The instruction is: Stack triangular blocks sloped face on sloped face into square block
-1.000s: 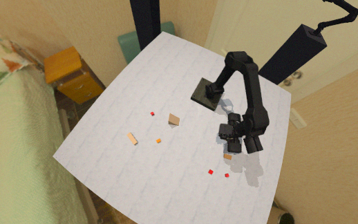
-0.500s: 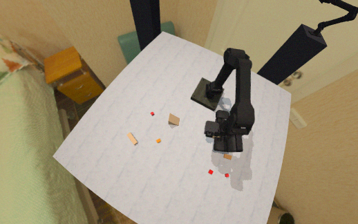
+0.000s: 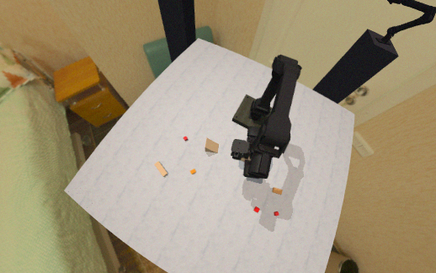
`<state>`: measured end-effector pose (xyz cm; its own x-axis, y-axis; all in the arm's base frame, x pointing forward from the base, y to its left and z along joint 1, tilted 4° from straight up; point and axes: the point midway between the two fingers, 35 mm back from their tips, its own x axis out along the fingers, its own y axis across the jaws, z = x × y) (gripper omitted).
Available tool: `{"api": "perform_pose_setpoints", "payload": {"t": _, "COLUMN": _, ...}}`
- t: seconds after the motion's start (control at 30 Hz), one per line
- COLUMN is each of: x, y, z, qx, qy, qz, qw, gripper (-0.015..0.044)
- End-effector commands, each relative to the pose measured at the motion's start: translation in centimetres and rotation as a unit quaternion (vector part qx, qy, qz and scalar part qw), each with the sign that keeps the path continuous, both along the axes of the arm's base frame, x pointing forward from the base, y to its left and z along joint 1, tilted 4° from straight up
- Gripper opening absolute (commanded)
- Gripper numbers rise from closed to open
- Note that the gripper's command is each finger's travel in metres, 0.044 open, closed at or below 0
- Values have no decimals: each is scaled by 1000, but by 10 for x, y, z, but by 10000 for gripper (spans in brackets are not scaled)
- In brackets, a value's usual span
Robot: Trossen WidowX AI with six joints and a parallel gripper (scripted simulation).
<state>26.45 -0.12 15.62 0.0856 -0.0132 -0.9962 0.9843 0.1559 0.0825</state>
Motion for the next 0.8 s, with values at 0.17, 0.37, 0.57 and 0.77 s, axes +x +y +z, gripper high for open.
{"api": "perform_pose_setpoints", "payload": {"t": 0.17, "x": -10, "y": -34, "z": 10, "qx": 2, "qy": -4, "qz": 2, "qw": 1000, "gripper": 0}}
{"api": "perform_pose_setpoints", "payload": {"t": 0.37, "x": -19, "y": -57, "z": 14, "qx": 2, "qy": -4, "qz": 3, "qw": 1000, "gripper": 0}}
{"api": "perform_pose_setpoints", "payload": {"t": 0.57, "x": -31, "y": -79, "z": 19, "qx": 2, "qy": -5, "qz": 4, "qw": 1000, "gripper": 0}}
{"api": "perform_pose_setpoints", "payload": {"t": 0.77, "x": -44, "y": -99, "z": 24, "qx": 1, "qy": -6, "qz": 5, "qw": 1000, "gripper": 0}}
